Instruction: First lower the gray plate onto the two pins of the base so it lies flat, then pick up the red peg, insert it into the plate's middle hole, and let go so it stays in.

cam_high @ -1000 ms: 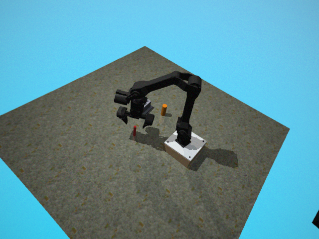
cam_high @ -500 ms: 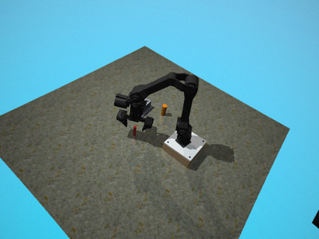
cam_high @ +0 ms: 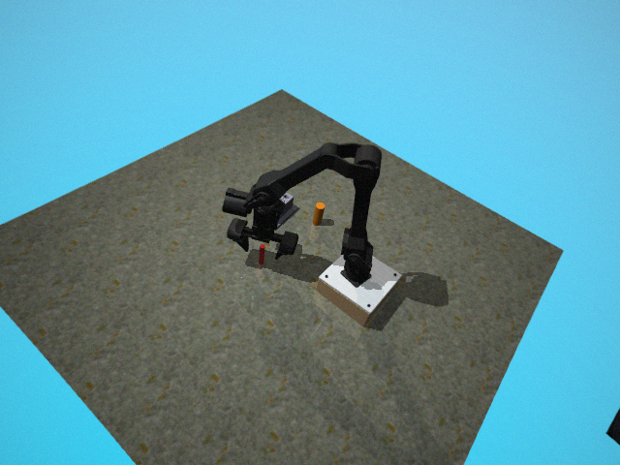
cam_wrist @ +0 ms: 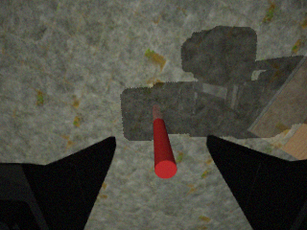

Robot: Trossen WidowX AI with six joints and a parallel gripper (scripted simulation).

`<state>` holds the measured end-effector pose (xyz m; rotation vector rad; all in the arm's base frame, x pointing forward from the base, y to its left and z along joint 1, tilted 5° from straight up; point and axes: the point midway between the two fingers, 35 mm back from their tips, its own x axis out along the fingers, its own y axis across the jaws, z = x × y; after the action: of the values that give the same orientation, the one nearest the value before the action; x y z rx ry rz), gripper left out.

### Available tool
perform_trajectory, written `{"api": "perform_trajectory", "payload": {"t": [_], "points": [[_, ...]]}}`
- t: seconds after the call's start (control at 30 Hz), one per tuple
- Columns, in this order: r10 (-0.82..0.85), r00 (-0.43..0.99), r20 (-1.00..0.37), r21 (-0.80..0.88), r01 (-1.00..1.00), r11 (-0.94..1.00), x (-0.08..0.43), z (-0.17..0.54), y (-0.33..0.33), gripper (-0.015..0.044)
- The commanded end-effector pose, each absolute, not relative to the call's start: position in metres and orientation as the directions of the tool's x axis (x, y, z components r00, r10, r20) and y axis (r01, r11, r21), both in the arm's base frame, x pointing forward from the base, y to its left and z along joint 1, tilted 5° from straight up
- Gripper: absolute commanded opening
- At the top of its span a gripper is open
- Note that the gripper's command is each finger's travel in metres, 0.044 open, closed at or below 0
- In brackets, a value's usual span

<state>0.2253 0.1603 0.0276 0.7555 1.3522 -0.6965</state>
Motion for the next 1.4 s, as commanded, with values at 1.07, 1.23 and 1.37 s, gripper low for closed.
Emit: {"api": "perform_trajectory", "payload": {"t": [1.07, 1.23, 1.37], "points": [[-0.008, 0.099, -0.995, 0.075, 0.802, 0.592, 0.226, 0.057, 0.163, 0.0000], [-0.008, 0.099, -0.995, 0.075, 0.802, 0.592, 0.226, 0.073, 0.164, 0.0000], [-0.008, 0.099, -0.995, 0.075, 0.802, 0.592, 0.225, 0.086, 0.165, 0.0000]]}}
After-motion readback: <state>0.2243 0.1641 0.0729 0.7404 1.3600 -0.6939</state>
